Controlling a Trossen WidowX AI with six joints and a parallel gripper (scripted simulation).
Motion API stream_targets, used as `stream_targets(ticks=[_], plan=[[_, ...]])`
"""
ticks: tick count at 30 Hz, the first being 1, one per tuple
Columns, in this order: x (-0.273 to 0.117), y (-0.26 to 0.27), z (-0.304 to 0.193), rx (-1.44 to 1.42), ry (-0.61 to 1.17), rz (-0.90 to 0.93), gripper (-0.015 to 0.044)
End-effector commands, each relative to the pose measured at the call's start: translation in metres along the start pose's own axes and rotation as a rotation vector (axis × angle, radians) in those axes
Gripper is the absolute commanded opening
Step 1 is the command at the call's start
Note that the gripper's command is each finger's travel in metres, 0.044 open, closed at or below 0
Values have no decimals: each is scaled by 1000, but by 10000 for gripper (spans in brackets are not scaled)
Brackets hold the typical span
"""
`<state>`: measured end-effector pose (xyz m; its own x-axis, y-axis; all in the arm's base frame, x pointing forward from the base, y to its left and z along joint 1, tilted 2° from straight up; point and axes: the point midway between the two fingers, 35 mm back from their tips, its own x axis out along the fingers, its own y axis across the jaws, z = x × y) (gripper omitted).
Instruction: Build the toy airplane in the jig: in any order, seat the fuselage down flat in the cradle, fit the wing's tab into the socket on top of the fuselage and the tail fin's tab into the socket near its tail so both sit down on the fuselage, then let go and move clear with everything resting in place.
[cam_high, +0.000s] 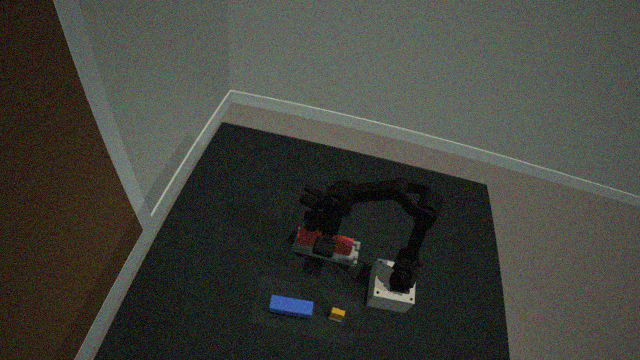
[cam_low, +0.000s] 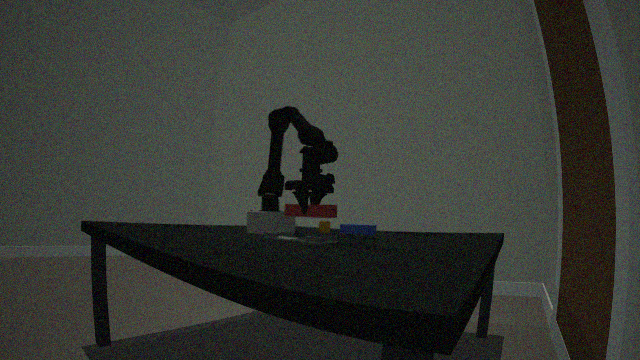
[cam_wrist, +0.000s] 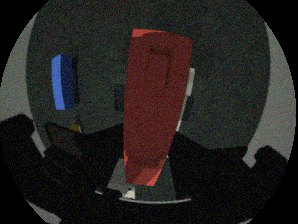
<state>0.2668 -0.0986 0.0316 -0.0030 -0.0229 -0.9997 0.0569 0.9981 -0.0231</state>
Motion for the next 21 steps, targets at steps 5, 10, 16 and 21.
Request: stream_targets(ticks=[5,10,16,21], plan=[[12,-22,-9,-15,7,-4,0],[15,-29,-12,-20,7,-4,26],[15,-29,-12,-20,7,-4,184],[15,-29,-12,-20,7,-4,197]])
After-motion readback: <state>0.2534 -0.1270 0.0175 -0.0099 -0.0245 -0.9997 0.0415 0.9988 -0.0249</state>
